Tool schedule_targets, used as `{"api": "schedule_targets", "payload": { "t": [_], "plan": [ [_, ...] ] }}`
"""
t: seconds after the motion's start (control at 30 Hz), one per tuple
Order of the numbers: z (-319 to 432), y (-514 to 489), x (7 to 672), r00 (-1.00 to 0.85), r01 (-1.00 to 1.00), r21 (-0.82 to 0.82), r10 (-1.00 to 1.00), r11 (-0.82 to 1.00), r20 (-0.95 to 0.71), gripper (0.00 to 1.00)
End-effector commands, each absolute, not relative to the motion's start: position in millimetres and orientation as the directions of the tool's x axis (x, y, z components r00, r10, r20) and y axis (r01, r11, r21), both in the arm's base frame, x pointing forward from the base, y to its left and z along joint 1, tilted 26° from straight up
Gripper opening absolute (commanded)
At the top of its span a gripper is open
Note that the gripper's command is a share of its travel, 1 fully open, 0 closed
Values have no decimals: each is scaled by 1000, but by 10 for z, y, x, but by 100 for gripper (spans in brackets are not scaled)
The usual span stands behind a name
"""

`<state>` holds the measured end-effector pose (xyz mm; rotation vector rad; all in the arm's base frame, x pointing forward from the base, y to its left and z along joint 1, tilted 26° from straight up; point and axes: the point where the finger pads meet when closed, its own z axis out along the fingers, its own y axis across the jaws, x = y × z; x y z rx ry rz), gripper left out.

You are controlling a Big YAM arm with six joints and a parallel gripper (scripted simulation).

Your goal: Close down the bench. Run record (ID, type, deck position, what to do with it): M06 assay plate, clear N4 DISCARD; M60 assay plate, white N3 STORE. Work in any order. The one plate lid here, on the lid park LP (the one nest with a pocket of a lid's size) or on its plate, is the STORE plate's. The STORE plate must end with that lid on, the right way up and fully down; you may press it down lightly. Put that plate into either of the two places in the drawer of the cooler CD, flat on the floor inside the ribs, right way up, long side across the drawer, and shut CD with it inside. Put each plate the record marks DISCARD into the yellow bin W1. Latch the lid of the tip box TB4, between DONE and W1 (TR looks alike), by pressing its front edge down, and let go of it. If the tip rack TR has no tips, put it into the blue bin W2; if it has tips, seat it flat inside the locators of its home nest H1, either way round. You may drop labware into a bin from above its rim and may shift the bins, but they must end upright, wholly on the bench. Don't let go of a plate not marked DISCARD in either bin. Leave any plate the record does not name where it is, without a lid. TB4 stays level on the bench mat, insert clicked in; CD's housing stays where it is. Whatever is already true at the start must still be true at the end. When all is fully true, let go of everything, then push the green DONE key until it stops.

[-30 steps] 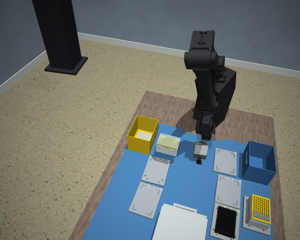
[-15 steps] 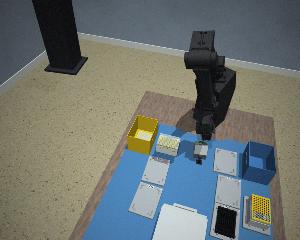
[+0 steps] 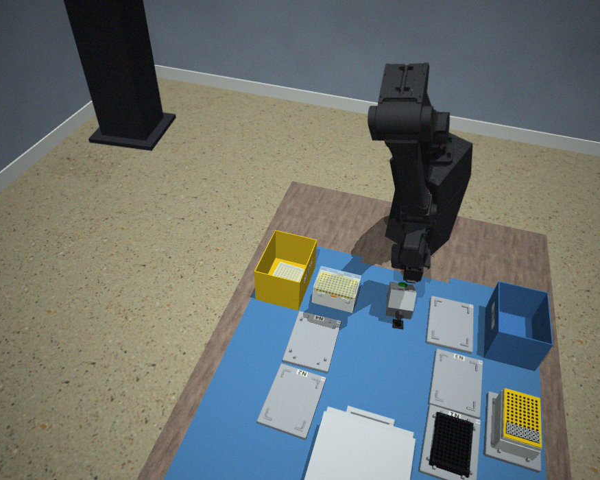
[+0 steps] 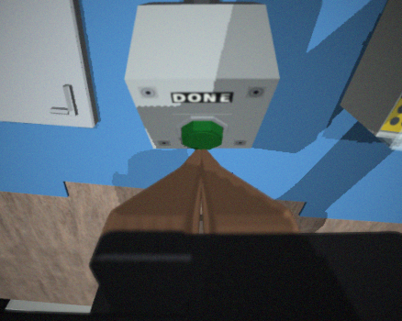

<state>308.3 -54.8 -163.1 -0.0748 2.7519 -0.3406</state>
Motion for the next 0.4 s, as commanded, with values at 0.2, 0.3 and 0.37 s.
{"api": "schedule_targets", "payload": {
  "t": [0.2,0.3,0.37],
  "plan": [
    [-1705,-600,3162,-927,-8,-249,-100,969,-360,0],
    [-1723,-606,3168,-928,-8,-249,-100,969,-360,0],
    [-1735,-609,3173,-928,-8,-249,-100,969,-360,0]
  ]
}}
